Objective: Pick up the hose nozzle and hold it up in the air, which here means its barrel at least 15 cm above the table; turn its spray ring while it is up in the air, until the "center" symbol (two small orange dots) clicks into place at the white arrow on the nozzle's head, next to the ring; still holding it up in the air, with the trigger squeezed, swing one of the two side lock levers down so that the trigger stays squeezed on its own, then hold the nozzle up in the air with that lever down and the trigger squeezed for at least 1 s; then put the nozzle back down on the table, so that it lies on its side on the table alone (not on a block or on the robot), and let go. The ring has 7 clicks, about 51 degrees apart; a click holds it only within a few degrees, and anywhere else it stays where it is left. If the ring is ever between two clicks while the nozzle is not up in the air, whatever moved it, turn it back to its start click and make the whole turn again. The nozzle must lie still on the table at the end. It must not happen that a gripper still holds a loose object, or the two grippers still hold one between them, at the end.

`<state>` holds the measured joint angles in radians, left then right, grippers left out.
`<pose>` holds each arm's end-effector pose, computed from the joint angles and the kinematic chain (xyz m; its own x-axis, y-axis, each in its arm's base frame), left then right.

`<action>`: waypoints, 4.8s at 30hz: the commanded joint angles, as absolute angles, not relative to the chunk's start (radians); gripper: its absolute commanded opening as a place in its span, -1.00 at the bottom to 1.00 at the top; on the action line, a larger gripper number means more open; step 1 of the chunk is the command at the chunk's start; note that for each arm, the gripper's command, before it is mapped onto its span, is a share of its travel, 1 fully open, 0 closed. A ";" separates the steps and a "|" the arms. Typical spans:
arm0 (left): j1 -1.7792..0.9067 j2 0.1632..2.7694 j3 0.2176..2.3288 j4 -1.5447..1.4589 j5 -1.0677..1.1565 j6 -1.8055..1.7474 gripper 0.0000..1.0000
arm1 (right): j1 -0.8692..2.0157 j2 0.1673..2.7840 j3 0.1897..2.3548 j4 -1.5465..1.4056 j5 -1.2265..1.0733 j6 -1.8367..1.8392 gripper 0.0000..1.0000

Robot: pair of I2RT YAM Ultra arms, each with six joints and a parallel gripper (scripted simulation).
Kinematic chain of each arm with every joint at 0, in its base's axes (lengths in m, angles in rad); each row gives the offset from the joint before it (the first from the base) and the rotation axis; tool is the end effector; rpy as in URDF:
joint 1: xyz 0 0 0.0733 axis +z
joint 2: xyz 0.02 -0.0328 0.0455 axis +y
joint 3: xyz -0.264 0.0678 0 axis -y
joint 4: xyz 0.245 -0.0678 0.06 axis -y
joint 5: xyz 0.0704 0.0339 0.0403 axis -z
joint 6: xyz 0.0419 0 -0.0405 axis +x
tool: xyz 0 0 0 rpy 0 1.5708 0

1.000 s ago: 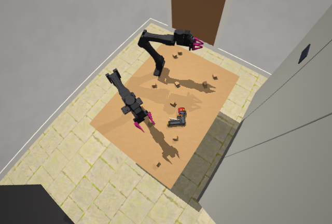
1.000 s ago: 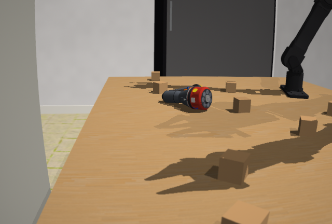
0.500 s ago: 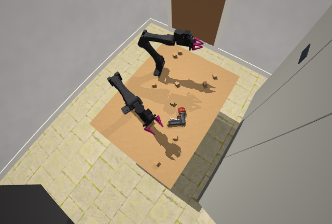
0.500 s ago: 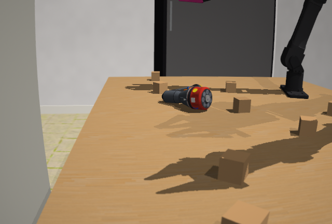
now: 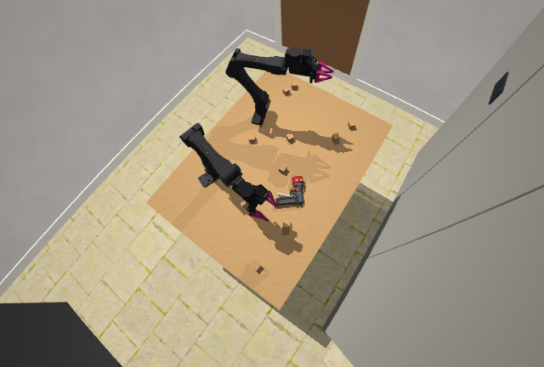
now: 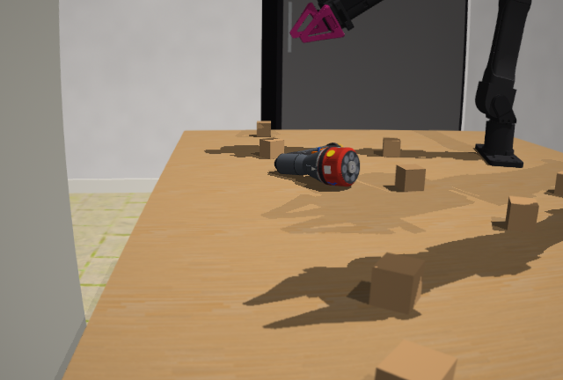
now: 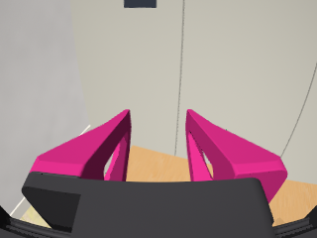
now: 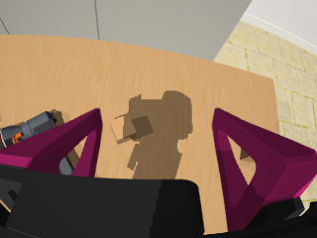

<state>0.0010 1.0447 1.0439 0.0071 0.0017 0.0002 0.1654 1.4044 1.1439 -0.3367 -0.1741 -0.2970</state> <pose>0.2448 0.0013 0.4074 0.0063 0.0002 -1.0000 0.0007 1.0000 0.0002 0.3149 0.0610 0.3111 -0.4416 -0.3659 -0.8192 -0.4525 0.8793 -0.1489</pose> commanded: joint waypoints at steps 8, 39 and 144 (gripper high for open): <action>-0.002 1.053 1.089 0.025 -0.003 -0.006 -0.25 | 0.223 1.520 1.203 -0.495 -0.251 -0.415 0.55; -0.002 1.053 1.089 0.025 -0.003 -0.006 -0.25 | 0.363 1.836 1.269 -0.753 -0.385 -0.640 0.55; -0.002 1.053 1.089 0.025 -0.003 -0.006 -0.25 | 0.410 1.847 1.272 -0.599 -0.397 -0.568 -0.29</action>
<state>0.0010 1.0447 1.0439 0.0071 0.0017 0.0002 0.4011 1.8893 1.2316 -0.6224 -0.3542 -0.5762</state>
